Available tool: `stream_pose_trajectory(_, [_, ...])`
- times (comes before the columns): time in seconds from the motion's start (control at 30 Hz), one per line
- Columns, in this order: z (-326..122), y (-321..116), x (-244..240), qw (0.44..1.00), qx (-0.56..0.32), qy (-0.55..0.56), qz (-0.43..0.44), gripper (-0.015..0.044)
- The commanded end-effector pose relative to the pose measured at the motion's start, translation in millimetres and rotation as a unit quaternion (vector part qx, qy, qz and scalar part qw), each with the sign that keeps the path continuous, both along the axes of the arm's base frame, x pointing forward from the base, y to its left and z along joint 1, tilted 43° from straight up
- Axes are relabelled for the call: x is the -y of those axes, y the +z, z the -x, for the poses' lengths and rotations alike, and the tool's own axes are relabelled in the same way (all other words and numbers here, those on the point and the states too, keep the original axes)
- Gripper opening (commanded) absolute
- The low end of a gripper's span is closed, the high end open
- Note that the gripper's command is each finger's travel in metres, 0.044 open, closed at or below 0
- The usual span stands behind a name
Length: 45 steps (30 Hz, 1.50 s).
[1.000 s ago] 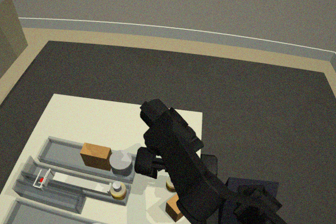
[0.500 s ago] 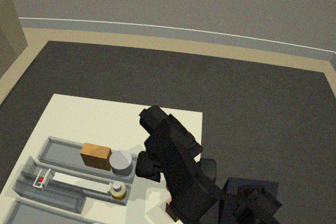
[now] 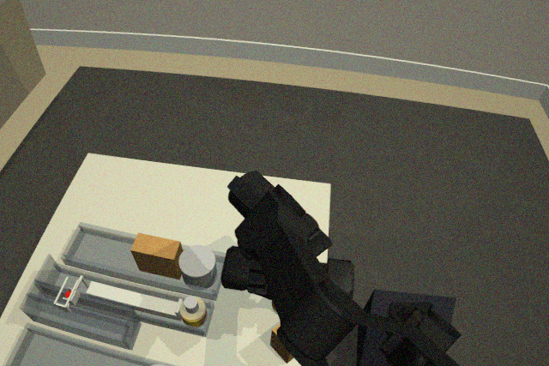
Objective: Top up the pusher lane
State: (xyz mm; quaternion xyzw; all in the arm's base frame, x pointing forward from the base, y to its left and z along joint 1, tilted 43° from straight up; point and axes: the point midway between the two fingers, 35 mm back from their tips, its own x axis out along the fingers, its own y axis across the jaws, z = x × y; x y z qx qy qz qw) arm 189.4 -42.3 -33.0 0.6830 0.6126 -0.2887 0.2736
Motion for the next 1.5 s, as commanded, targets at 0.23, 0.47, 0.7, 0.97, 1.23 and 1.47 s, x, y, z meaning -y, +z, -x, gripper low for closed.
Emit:
stream_pose_trajectory(0.23, [-4.8,38.3,38.9,1.000,0.003,-0.001,0.006,0.0000])
stream_pose_trajectory(0.47, [-0.4,71.2,62.6,1.000,0.003,0.000,0.005,0.0000])
stream_pose_trajectory(0.7, [-3.1,78.1,65.6,0.999,0.026,0.024,0.009,0.0000])
stream_pose_trajectory(0.97, [-26.4,75.8,55.5,0.976,0.148,0.158,0.028,0.0000])
stream_pose_trajectory(1.23, [-49.3,74.3,42.2,0.919,0.266,0.287,0.044,0.0000])
stream_pose_trajectory(1.47, [-68.5,73.7,28.0,0.843,0.364,0.392,0.054,0.0000])
